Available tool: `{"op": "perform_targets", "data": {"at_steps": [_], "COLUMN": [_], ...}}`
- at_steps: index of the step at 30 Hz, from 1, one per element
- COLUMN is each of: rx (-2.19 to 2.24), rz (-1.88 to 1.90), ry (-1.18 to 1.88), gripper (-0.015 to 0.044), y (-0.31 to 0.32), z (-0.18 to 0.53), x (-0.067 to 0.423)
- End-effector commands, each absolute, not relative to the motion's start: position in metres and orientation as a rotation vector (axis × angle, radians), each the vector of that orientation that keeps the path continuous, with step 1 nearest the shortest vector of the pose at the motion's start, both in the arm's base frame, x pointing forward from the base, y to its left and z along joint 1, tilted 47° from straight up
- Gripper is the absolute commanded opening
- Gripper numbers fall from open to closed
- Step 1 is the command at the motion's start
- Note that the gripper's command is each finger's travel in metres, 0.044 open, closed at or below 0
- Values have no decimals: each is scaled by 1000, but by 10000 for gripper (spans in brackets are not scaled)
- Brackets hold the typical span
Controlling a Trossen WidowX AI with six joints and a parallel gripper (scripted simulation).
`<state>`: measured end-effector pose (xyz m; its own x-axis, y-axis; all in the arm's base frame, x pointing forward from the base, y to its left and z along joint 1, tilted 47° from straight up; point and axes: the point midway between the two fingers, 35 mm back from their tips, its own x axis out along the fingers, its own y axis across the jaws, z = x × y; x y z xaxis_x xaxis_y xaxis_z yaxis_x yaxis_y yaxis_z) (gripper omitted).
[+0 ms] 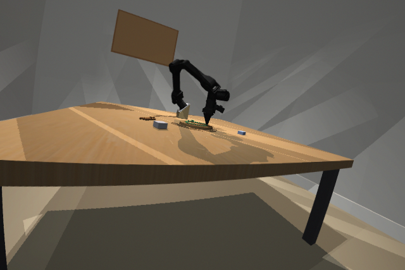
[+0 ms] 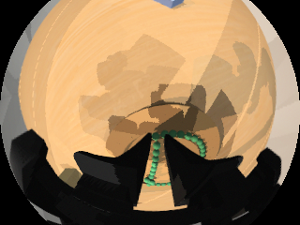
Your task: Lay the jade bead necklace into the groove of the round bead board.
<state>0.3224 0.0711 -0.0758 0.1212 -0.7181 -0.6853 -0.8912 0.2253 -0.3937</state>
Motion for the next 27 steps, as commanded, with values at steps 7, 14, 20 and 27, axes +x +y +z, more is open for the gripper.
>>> {"op": "perform_targets", "data": {"at_steps": [7,14,20,27], "rx": [-1533,-1538,-1538,-1538], "rz": [252,259,259,259], "ry": [1636,1642,1642,1642], "gripper": [341,440,440,440], "y": [72,75,75,75], "z": [-75,-72,-72,-72], "x": [322,321,321,321]}}
